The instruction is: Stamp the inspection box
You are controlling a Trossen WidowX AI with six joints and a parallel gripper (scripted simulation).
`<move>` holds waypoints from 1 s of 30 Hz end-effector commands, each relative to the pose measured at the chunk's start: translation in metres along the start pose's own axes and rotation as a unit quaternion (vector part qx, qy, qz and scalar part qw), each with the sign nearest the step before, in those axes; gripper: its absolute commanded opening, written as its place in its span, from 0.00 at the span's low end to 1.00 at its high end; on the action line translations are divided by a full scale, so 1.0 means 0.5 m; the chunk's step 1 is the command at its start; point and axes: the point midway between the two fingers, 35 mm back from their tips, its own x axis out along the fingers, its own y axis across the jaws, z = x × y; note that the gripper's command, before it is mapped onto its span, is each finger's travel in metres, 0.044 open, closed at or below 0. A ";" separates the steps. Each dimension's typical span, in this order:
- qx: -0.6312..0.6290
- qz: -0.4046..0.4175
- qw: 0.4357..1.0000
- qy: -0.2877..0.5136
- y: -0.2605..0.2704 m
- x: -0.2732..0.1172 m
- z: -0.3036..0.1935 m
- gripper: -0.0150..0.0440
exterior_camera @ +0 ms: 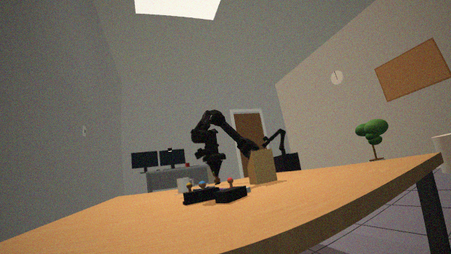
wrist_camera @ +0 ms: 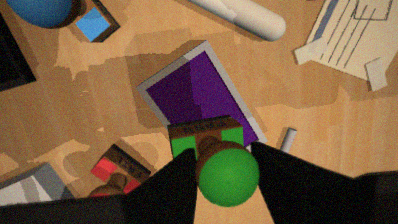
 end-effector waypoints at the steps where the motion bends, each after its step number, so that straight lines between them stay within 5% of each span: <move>1: 0.002 -0.008 1.000 -0.003 0.002 0.002 0.004 0.25; 30: 0.002 -0.075 0.997 -0.007 0.014 0.041 0.003 0.25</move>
